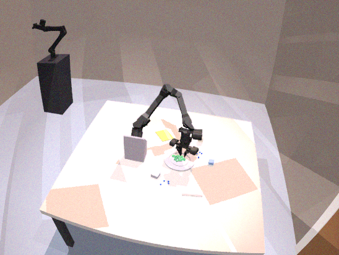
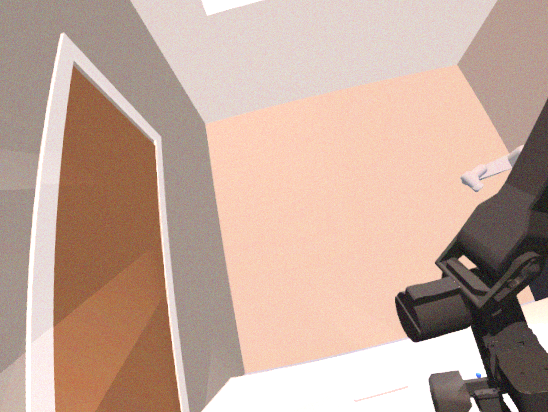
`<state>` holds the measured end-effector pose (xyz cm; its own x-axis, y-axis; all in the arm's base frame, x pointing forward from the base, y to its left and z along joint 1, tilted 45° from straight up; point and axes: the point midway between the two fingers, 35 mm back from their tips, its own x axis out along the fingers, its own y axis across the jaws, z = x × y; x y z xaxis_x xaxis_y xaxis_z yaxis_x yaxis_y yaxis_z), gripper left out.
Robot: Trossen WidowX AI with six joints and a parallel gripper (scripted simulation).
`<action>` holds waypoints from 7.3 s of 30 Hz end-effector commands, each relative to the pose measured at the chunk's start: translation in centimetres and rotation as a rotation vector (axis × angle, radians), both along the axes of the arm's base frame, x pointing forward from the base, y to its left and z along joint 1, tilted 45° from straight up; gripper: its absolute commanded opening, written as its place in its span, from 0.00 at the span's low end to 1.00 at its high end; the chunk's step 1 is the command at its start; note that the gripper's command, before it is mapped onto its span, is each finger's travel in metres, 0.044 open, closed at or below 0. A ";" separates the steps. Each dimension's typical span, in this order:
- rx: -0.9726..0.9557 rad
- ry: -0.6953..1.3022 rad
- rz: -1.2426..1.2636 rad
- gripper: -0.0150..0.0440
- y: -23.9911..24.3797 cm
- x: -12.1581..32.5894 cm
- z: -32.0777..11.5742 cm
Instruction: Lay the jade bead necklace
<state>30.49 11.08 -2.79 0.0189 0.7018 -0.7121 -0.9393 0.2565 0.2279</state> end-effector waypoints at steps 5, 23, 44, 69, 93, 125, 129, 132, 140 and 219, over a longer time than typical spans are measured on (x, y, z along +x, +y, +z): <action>0.000 0.000 0.000 0.38 0.0 0.0 0.0; 0.000 0.000 0.000 0.25 0.0 0.0 0.0; 0.000 0.009 -0.004 0.25 0.8 0.6 1.7; 0.004 0.005 -0.002 0.65 1.8 0.9 2.2; 0.001 0.009 -0.004 1.00 1.5 0.8 2.4; 0.015 0.554 -0.574 0.46 -2.5 -2.0 1.6; 0.015 0.557 -0.575 0.46 -2.2 -2.1 1.3; 0.014 0.560 -0.575 0.46 -1.8 -2.1 0.9; 0.013 0.569 -0.576 0.46 -1.0 -2.3 0.0; 0.015 0.555 -0.576 0.25 -0.9 -1.9 0.0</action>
<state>28.55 10.21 -2.82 0.0277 0.6994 -0.7142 -0.4068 0.6605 0.6311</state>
